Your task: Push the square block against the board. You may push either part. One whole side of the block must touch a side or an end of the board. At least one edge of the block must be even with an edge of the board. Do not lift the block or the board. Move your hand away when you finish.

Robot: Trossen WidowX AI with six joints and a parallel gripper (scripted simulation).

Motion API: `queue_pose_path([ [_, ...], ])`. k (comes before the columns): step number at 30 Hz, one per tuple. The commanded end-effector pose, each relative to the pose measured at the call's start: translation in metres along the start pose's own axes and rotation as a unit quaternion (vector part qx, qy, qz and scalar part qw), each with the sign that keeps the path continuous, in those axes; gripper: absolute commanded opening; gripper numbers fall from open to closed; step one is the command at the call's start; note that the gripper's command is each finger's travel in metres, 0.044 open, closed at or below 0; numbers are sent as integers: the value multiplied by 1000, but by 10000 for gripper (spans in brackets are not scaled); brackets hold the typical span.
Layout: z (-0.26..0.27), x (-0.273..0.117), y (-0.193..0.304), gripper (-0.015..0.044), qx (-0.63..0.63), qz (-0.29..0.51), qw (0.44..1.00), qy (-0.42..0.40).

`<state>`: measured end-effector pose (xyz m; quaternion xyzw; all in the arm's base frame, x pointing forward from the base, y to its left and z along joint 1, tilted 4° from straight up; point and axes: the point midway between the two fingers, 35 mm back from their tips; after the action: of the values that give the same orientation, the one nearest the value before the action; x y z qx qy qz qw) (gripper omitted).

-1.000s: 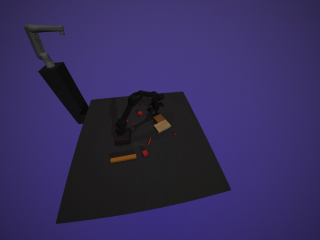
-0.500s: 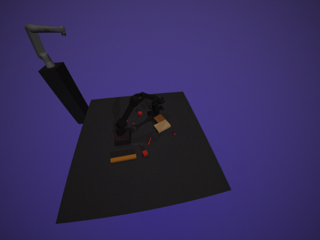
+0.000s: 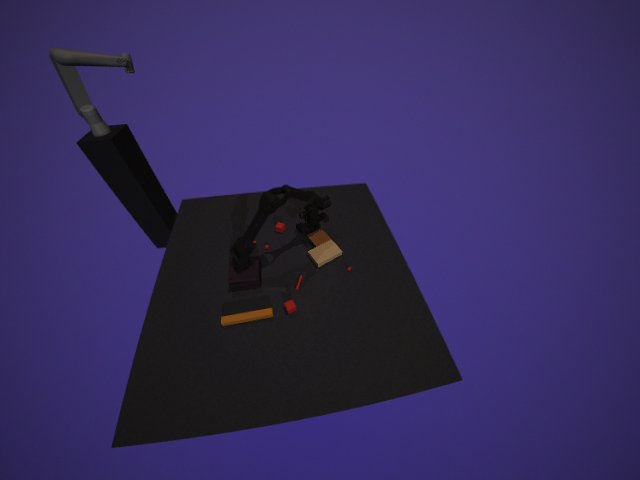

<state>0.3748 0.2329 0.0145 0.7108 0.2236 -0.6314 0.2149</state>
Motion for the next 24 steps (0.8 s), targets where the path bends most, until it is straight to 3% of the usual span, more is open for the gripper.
queue_pose_path([
  [1,1,0,2,0,0,1,1000,-1],
  [24,1,0,2,0,0,1,1000,-1],
])
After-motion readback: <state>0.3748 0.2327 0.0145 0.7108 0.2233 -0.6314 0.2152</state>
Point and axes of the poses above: the point midway between the two fingers, 35 mm back from their tips, its own x axis out along the fingers, its own z axis across the jaws, y = z × x, and after that the axes turned 8 degrees about -x, right-handed
